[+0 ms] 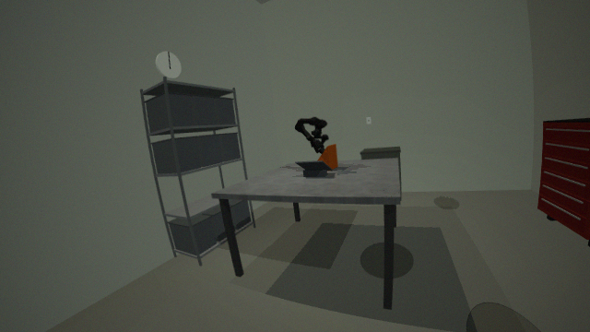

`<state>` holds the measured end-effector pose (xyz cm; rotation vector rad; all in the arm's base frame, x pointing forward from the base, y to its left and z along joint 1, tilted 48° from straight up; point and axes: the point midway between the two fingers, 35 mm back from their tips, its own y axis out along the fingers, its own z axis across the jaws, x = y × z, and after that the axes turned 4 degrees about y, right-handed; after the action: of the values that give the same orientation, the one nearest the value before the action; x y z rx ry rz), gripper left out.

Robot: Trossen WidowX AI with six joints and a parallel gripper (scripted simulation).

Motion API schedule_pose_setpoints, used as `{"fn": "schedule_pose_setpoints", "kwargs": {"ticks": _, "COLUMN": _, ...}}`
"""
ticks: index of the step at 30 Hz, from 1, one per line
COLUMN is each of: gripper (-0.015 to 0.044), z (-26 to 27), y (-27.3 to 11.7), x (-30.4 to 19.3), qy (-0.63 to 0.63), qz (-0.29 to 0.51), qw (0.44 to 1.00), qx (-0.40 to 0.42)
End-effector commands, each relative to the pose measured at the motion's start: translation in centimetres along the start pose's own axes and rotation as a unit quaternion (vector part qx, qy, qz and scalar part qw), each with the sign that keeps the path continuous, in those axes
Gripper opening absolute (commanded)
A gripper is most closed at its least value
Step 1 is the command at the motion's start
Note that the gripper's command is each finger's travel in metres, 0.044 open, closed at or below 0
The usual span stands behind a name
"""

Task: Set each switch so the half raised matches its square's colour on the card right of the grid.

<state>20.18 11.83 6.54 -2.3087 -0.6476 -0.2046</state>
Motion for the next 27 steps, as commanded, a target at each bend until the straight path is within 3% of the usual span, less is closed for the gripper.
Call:
{"fn": "schedule_pose_setpoints", "kwargs": {"ticks": 1, "gripper": 0.0374, "z": 0.2, "y": 0.2, "x": 0.1, "qy": 0.0, "qz": 0.0, "qw": 1.0, "qx": 0.001}}
{"fn": "schedule_pose_setpoints", "kwargs": {"ticks": 9, "gripper": 0.0164, "z": 4.3, "y": 9.2, "x": 2.4, "qy": 0.018, "qz": -0.011, "qw": 1.0, "qx": 0.005}}
{"fn": "schedule_pose_setpoints", "kwargs": {"ticks": 15, "gripper": 0.0006, "z": 4.4, "y": 9.6, "x": 2.5, "qy": 0.018, "qz": -0.012, "qw": 1.0, "qx": 0.005}}
{"fn": "schedule_pose_setpoints", "kwargs": {"ticks": 20, "gripper": 0.0, "z": 4.4, "y": 12.9, "x": 2.5, "qy": 0.018, "qz": -0.024, "qw": 1.0, "qx": 0.005}}
{"fn": "schedule_pose_setpoints", "kwargs": {"ticks": 27, "gripper": 0.0, "z": 4.3, "y": 13.9, "x": 2.5, "qy": 0.018, "qz": -0.025, "qw": 1.0, "qx": 0.004}}
